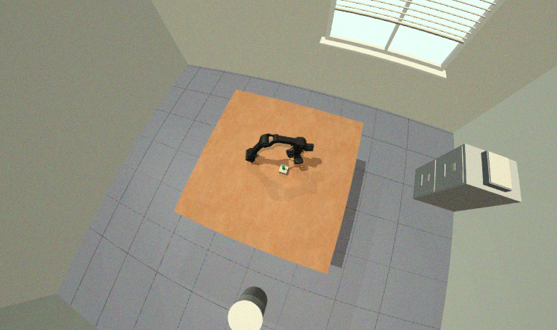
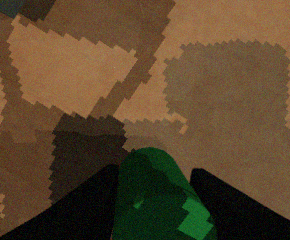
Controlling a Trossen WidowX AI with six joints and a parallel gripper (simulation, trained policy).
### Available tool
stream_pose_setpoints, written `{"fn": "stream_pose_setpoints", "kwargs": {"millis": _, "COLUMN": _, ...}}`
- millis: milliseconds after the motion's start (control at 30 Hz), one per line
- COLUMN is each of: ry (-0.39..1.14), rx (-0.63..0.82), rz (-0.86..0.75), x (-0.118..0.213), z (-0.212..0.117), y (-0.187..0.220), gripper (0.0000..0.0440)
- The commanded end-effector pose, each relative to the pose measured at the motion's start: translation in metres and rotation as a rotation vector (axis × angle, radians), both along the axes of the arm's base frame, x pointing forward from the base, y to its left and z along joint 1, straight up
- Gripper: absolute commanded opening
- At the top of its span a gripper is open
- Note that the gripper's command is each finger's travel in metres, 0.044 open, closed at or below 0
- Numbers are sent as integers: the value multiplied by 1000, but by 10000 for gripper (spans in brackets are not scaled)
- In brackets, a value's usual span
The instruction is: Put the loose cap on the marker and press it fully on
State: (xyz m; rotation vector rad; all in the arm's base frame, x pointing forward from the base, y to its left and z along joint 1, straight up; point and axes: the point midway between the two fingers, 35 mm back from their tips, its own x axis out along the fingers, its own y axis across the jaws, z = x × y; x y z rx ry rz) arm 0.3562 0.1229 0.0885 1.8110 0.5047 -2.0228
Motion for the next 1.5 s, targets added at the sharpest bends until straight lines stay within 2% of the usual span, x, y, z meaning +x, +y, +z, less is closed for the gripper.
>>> {"fn": "stream_pose_setpoints", "kwargs": {"millis": 0, "ry": -31, "rx": -1, "rz": 11, "x": 3, "z": 16, "y": -5, "gripper": 65}}
{"fn": "stream_pose_setpoints", "kwargs": {"millis": 233, "ry": -57, "rx": 8, "rz": 8, "x": 3, "z": 43, "y": -18, "gripper": 65}}
{"fn": "stream_pose_setpoints", "kwargs": {"millis": 733, "ry": -30, "rx": 26, "rz": -43, "x": -17, "z": 81, "y": -75, "gripper": 50}}
{"fn": "stream_pose_setpoints", "kwargs": {"millis": 1167, "ry": -28, "rx": 34, "rz": -118, "x": -35, "z": 94, "y": -130, "gripper": 25}}
{"fn": "stream_pose_setpoints", "kwargs": {"millis": 1467, "ry": -8, "rx": 46, "rz": -135, "x": -48, "z": 92, "y": -139, "gripper": 5}}
